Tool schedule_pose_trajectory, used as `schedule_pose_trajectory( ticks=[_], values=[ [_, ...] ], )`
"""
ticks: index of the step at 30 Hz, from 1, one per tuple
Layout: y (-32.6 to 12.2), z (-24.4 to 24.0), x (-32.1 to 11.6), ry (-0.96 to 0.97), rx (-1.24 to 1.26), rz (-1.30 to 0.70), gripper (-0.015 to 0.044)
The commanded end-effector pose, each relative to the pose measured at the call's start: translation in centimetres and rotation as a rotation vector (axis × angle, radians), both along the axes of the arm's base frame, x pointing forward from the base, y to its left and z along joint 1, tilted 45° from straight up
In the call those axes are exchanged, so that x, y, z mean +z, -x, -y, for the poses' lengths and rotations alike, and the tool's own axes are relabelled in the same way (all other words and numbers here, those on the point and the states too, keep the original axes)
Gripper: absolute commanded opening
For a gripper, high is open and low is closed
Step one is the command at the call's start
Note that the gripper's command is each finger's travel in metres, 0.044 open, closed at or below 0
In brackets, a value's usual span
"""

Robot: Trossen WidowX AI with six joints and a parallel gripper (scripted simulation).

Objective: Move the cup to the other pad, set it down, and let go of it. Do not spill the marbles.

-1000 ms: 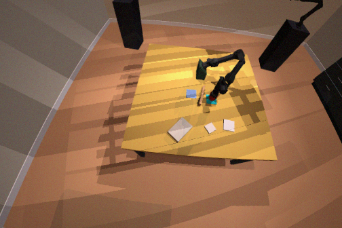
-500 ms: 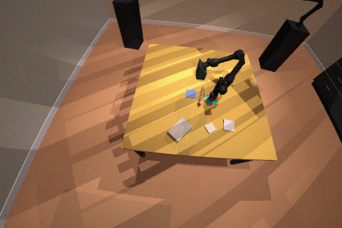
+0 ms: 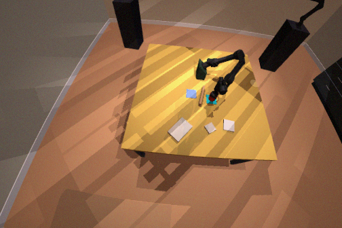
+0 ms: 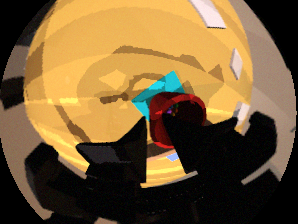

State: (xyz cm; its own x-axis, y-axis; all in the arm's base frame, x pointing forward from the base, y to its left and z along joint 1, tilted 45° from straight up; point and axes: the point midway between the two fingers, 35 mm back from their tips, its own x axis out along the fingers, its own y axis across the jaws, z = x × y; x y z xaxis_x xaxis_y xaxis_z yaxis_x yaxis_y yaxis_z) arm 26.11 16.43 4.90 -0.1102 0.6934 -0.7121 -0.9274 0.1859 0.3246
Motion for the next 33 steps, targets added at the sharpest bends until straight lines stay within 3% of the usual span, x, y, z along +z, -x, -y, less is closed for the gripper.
schedule_pose_trajectory(
  ticks=[1,33],
  values=[
    [0.0,0.0,0.0,0.000,0.001,0.001,0.0128],
    [-0.5,3.2,2.9,-0.001,-0.002,-0.004,0.0128]
  ],
)
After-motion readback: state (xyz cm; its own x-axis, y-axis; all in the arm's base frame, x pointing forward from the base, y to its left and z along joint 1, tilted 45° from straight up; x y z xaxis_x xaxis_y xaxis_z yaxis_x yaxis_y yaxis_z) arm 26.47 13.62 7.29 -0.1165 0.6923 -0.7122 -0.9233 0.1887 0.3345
